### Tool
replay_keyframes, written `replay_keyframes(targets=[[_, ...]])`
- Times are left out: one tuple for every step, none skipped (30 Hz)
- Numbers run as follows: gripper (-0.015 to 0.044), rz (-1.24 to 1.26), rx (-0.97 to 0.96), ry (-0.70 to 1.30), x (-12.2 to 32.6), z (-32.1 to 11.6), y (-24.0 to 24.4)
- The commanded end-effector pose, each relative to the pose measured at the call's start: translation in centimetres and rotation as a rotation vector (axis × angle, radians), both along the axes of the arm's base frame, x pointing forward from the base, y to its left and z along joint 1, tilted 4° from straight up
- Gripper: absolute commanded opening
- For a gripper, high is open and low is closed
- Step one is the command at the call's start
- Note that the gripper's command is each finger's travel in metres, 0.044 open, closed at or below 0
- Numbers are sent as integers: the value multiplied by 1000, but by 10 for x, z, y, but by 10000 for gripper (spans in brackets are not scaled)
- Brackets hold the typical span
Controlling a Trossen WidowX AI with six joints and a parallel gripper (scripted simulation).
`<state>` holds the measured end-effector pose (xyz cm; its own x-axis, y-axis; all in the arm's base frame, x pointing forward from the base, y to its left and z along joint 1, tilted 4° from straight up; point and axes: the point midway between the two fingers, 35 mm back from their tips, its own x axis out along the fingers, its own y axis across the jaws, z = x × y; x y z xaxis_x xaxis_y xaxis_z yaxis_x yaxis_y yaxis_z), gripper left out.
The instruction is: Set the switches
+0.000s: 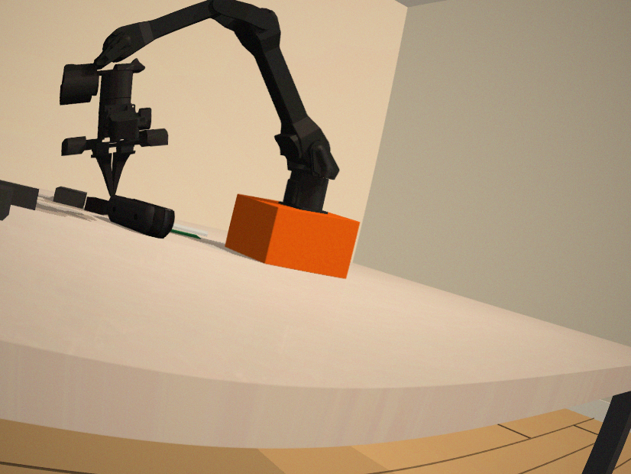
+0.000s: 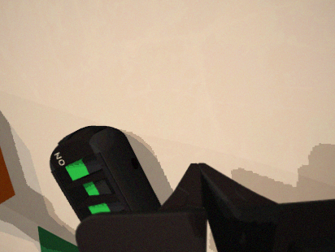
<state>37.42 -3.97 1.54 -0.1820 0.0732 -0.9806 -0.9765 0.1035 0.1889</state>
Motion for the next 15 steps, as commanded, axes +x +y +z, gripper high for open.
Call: replay_keyframes(targets=[[0, -1, -3, 10, 8, 11, -2], [0, -1, -3, 10, 8, 11, -2], [0, 5, -3, 10, 7, 11, -2], [0, 22, -5, 9, 5, 11, -1], [0, 50, -8, 7, 2, 11, 0], [0, 86, -11, 6, -3, 10, 2], [0, 122, -15, 4, -8, 10, 4], [0, 158, -18, 3, -13, 10, 6], [0, 194, -22, 2, -17, 9, 8], [0, 230, -25, 1, -23, 8, 9], [0, 266, -29, 1, -28, 8, 11], [0, 302, -32, 0, -33, 7, 12], [0, 338, -36, 0, -38, 6, 14], [0, 366, -38, 1, -43, 6, 15], [0, 383, -40, 1, -45, 5, 16]])
